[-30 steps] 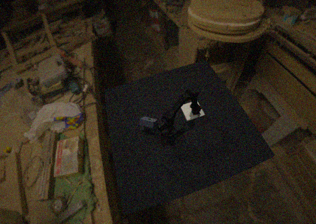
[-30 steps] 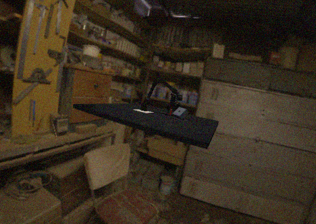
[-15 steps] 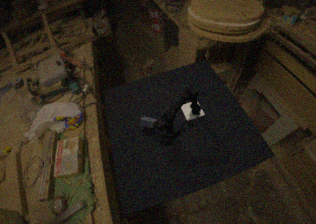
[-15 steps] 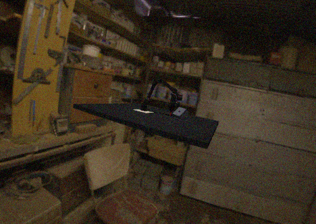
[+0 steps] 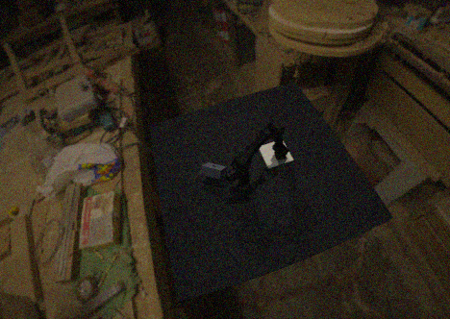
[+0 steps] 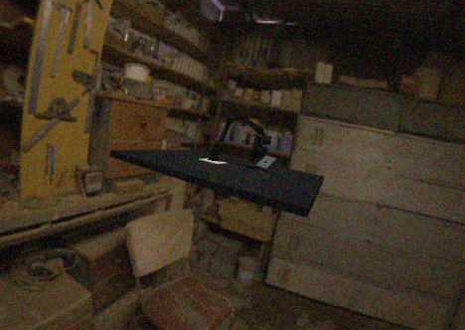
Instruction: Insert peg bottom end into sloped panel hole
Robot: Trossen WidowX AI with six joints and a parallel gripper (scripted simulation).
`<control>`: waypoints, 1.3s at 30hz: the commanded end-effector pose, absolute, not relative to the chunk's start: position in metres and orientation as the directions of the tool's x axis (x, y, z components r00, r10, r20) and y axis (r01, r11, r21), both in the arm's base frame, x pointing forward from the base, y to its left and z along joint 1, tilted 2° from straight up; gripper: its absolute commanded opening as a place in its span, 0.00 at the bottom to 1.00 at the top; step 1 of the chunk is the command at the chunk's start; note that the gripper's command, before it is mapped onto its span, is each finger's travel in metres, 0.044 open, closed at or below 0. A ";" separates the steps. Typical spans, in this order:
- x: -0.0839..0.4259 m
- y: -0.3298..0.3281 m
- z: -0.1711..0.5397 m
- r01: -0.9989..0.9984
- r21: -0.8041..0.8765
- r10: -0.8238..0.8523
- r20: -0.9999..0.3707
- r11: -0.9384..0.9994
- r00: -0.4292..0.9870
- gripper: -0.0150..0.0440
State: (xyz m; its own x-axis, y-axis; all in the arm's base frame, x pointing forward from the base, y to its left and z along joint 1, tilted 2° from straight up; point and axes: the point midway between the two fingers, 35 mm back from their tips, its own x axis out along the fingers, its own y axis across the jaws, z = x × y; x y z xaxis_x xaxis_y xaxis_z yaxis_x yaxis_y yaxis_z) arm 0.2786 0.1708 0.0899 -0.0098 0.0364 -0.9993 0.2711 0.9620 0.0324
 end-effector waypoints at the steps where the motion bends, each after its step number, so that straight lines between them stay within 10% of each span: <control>1: 0.282 0.172 0.106 0.270 0.045 0.044 -0.999 0.962 0.007 0.25; 39: 0.291 0.155 0.159 0.291 0.095 0.106 -0.994 0.952 -0.023 0.25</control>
